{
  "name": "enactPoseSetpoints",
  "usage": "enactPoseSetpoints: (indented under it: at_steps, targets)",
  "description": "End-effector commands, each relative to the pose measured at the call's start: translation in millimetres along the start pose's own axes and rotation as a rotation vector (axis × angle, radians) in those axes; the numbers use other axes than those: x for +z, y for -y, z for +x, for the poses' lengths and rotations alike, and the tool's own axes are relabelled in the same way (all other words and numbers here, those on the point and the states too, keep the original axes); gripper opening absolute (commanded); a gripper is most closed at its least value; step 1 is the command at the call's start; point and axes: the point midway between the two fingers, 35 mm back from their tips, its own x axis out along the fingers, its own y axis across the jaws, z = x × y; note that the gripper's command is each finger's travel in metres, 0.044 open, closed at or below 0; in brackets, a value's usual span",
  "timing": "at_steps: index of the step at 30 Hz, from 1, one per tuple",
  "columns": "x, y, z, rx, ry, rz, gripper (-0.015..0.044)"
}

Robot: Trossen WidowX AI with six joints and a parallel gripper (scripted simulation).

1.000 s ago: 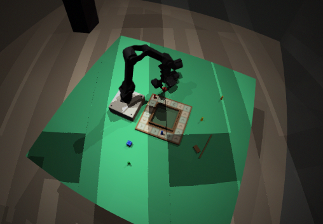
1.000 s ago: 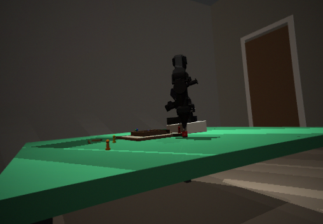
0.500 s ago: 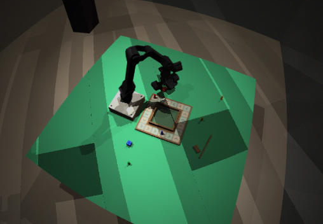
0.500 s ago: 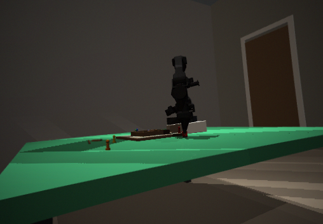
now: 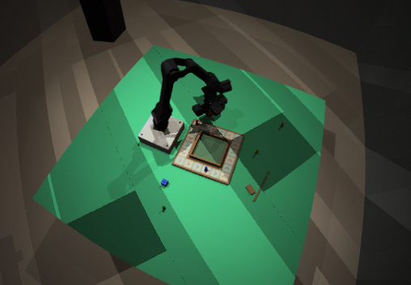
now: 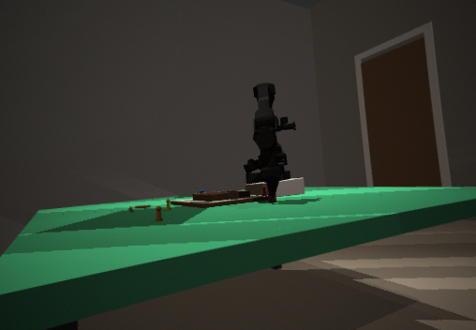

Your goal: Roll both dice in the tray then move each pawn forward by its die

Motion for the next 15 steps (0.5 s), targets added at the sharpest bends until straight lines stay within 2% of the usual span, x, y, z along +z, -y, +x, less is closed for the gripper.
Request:
enactPoseSetpoints:
  at_steps: [1, 3, 15]
  targets:
    - [-1, 0, 0, 0.001, -0.005, -0.004, 0.0051]
    - [-1, 0, -1, 0.001, -0.005, -0.004, 0.0000]
    - [-2, 0, -87, 0.002, -0.006, -0.004, 0.0000]
